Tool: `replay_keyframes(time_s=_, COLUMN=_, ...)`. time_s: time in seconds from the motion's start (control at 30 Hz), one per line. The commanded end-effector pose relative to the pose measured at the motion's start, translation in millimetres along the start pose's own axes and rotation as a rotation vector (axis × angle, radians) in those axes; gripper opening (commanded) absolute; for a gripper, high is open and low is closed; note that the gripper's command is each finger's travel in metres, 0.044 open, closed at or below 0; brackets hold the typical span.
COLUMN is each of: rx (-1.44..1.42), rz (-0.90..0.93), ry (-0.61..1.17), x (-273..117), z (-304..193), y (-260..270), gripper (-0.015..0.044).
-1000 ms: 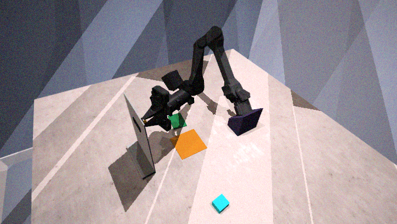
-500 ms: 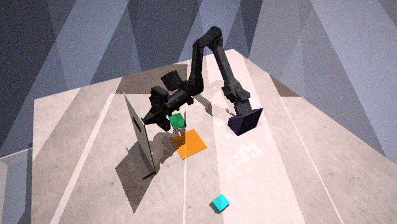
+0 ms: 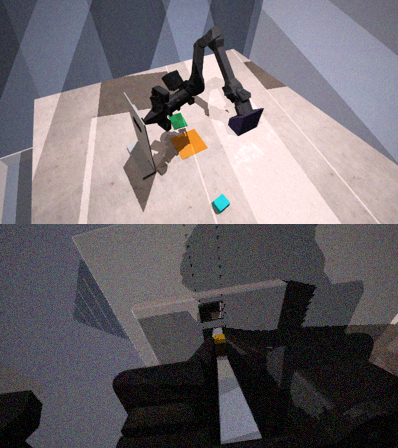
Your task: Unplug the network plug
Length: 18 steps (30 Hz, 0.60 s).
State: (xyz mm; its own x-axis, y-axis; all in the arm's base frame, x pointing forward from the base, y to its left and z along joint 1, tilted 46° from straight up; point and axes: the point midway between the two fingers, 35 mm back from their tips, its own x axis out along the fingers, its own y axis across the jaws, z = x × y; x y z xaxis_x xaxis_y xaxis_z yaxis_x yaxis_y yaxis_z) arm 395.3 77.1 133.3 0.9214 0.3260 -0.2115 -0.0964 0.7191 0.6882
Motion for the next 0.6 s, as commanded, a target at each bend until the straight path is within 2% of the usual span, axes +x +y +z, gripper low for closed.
replay_keyframes(time_s=0.0, rx=0.005, rz=-0.003, ry=-0.002, x=-4.3, z=-1.2, y=-0.4, gripper=0.0000)
replay_keyframes(time_s=0.57, rx=0.005, rz=-0.003, ry=-0.001, x=-13.7, z=-3.9, y=-0.3, gripper=0.0000)
